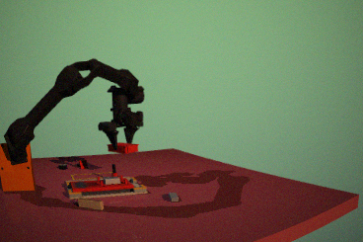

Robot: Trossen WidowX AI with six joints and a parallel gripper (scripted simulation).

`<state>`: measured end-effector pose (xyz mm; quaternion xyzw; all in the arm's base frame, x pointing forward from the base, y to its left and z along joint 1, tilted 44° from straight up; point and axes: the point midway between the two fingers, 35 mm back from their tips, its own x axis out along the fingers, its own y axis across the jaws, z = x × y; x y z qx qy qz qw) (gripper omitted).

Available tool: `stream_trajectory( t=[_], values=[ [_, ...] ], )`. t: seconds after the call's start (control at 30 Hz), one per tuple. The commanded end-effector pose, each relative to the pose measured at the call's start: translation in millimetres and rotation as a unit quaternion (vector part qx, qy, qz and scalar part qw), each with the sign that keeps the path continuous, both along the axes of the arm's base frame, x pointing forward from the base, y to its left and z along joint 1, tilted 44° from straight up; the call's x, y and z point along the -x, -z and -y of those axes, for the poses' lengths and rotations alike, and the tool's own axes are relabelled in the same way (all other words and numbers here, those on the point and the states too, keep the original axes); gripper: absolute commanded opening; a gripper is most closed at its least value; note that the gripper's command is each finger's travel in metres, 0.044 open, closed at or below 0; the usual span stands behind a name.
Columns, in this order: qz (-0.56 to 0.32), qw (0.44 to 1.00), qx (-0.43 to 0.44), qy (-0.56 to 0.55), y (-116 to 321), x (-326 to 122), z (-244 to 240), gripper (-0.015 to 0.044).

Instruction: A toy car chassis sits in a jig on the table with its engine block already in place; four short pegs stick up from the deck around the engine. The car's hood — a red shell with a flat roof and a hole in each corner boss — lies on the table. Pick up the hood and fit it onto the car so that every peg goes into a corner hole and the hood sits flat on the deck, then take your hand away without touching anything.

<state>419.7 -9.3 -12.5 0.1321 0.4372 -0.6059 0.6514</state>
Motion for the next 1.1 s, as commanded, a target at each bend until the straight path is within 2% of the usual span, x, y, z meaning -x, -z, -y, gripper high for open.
stream_trajectory(
  t=[0.0,1.07],
  values=[
    [-0.018,1.000,-0.003,-0.022,-10,3,7,0.0000],
    [-0.199,0.955,-0.033,-0.216,-73,53,65,0.0000]
  ],
)
